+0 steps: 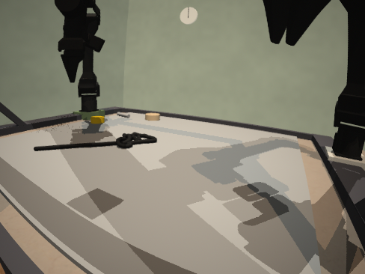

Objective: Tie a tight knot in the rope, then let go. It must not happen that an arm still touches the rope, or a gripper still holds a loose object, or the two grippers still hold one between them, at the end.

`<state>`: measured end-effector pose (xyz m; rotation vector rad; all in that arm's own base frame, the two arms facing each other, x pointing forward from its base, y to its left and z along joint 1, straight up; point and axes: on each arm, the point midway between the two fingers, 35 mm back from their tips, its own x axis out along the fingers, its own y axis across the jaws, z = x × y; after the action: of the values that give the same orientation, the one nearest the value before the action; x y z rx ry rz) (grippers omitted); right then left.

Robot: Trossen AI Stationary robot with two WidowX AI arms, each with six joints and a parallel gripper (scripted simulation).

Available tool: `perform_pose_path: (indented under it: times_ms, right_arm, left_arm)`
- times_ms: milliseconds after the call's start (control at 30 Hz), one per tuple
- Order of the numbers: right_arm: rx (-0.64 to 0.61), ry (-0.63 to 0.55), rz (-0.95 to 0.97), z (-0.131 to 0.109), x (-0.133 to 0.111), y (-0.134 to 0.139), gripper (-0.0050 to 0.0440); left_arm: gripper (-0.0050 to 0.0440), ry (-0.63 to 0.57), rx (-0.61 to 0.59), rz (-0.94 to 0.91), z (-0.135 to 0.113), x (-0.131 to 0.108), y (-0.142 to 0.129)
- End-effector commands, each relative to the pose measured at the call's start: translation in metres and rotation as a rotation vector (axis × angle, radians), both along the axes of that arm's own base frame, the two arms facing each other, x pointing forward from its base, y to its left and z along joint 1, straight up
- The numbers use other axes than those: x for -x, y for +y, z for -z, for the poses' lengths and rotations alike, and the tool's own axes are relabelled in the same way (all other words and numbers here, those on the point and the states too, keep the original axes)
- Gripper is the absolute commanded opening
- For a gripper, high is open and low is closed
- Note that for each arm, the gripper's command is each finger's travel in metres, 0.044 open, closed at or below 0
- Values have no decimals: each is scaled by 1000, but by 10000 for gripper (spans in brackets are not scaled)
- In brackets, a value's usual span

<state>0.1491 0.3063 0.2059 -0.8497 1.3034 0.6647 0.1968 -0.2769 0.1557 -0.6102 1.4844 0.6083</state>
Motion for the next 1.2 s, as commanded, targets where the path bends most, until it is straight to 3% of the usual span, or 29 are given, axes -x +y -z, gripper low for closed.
perform_pose_path:
  times_ms: [0,333,400,467,900,1167]
  right_arm:
    - [-23,-10,3,-8,0,-1,85]
    - [-23,-10,3,-8,0,-1,85]
    - [-23,-10,3,-8,0,-1,85]
    - [-23,-10,3,-8,0,-1,85]
    - [-23,-10,3,-8,0,-1,85]
    - [-23,-10,3,-8,0,-1,85]
  left_arm:
    - [85,-14,17,44,-6,0,0]
    - [85,-20,13,618,-6,0,0]
    - [85,-20,13,618,-6,0,0]
    - [85,-21,11,800,-6,0,0]
    - [85,-27,4,1564,-6,0,0]
    - [85,-28,2,1698,-6,0,0]
